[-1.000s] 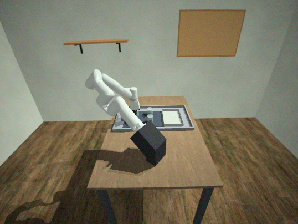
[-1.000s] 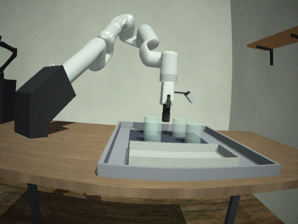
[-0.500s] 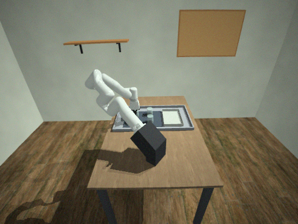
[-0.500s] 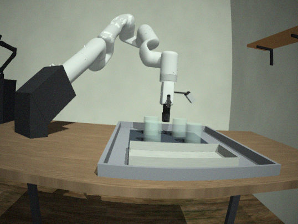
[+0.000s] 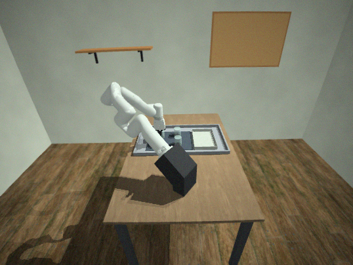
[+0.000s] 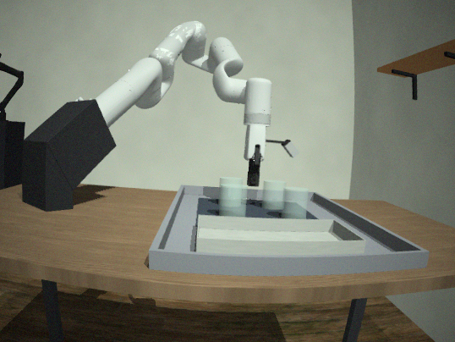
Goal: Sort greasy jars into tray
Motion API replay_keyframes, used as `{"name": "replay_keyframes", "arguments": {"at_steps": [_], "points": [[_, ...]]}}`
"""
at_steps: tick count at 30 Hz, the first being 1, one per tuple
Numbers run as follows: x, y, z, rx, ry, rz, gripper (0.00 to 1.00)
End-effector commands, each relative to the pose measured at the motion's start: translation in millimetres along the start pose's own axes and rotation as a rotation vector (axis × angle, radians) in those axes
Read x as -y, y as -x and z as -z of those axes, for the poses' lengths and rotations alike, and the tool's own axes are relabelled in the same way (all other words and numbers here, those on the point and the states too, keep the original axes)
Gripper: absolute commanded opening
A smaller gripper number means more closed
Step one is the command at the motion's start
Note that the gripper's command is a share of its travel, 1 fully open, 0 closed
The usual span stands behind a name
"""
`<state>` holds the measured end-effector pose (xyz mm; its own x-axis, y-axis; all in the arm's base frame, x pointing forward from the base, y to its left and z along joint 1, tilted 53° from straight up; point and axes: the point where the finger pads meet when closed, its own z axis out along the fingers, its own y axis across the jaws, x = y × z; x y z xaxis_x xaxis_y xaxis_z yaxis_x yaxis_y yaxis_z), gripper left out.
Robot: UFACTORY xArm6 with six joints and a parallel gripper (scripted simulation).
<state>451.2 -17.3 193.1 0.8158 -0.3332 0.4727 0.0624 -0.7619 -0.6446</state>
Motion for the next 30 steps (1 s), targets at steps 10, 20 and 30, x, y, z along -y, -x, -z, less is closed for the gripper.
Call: {"name": "replay_keyframes", "arguments": {"at_steps": [10,20,30], "points": [[0.0,-0.9,0.6,-0.002,0.001,0.001,0.00],[0.0,-0.9,0.6,-0.002,0.001,0.001,0.00],[0.0,-0.8,38.8,-0.002,0.001,0.001,0.00]]}}
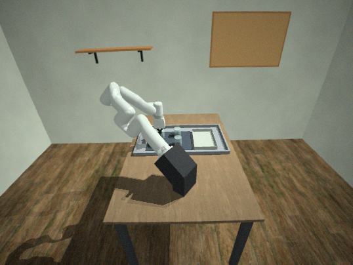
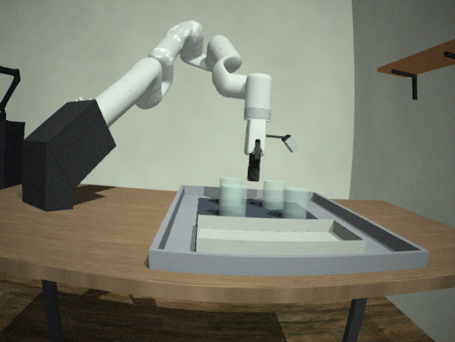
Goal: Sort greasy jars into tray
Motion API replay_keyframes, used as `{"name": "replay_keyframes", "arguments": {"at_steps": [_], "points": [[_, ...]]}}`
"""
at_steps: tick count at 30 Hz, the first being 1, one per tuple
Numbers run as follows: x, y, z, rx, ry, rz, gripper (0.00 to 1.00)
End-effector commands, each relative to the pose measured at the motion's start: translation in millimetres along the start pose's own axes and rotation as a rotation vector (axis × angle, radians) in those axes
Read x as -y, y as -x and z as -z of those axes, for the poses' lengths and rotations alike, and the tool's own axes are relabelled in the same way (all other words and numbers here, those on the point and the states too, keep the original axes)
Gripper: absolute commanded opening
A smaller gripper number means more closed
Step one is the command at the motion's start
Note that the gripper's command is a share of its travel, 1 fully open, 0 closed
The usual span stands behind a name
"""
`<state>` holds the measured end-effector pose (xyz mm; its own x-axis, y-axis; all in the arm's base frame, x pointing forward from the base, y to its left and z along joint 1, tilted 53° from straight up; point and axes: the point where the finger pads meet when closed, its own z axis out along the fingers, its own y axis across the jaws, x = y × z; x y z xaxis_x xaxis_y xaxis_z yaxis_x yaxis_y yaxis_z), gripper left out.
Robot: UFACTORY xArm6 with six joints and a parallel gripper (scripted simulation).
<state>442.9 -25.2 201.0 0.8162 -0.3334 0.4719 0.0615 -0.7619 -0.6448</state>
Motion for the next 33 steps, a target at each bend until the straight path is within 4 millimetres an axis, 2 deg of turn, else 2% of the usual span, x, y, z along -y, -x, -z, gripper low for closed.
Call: {"name": "replay_keyframes", "arguments": {"at_steps": [1,2,7,9,17,19,31,33], "points": [[0.4,-1.2,24.9,-0.003,0.000,0.002,0.00],[0.4,-1.2,24.9,-0.003,0.000,0.002,0.00],[0.4,-1.1,63.1,-0.003,0.000,0.002,0.00],[0.4,-1.1,63.1,-0.003,0.000,0.002,0.00],[-64.5,0.1,63.1,-0.003,0.000,0.002,0.00],[-64.5,0.1,63.1,-0.003,0.000,0.002,0.00],[-162.0,1.9,63.1,-0.003,0.000,0.002,0.00],[-162.0,1.9,63.1,-0.003,0.000,0.002,0.00]]}}
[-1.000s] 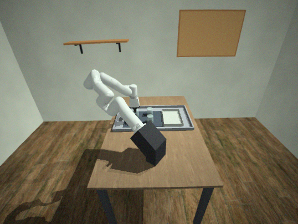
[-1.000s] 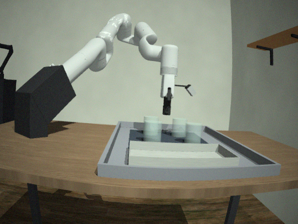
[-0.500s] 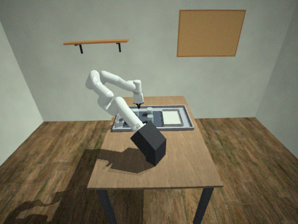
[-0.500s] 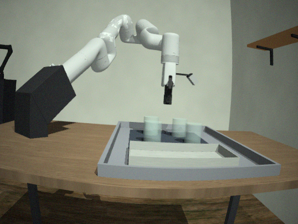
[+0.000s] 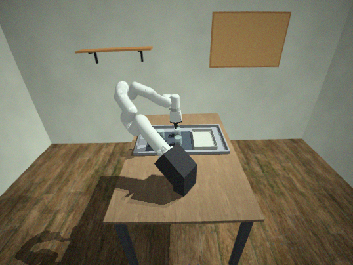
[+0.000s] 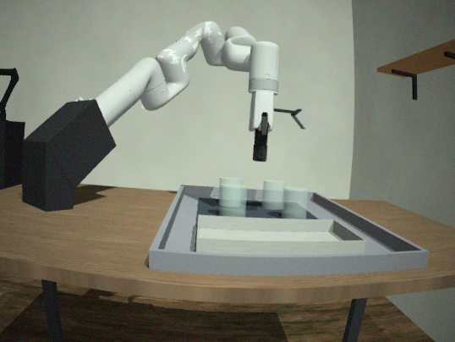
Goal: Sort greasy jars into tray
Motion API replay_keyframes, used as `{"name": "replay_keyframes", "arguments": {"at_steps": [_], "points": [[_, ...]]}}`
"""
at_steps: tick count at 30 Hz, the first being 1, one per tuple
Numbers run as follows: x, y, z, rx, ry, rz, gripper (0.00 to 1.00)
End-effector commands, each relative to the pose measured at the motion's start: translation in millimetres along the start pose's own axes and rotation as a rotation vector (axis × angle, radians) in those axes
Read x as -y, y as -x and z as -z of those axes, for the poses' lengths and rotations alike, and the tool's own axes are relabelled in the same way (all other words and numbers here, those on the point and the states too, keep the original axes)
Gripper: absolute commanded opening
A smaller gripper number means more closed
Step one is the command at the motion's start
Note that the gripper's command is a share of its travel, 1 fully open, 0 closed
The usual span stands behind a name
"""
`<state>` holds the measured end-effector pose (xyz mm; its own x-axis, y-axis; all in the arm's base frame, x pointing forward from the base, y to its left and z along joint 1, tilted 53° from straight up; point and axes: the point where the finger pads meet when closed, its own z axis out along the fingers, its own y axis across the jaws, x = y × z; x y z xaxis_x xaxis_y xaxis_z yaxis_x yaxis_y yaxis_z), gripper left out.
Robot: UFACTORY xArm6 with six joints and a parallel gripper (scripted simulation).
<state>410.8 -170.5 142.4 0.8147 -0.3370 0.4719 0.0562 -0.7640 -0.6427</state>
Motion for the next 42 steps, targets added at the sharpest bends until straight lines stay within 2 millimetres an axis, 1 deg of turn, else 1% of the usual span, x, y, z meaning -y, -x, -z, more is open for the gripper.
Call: {"name": "replay_keyframes", "arguments": {"at_steps": [1,3,18,20,21,42], "points": [[-15.5,-3.5,-0.8,0.000,-0.005,0.004,0.00],[-15.5,-3.5,-0.8,0.000,-0.005,0.004,0.00],[-15.1,-3.5,-72.5,0.000,-0.005,0.004,0.00],[-15.1,-3.5,-72.5,0.000,-0.005,0.004,0.00],[-15.1,-3.5,-77.2,0.000,-0.005,0.004,0.00],[-15.1,-1.9,-77.2,0.000,-0.005,0.004,0.00]]}}
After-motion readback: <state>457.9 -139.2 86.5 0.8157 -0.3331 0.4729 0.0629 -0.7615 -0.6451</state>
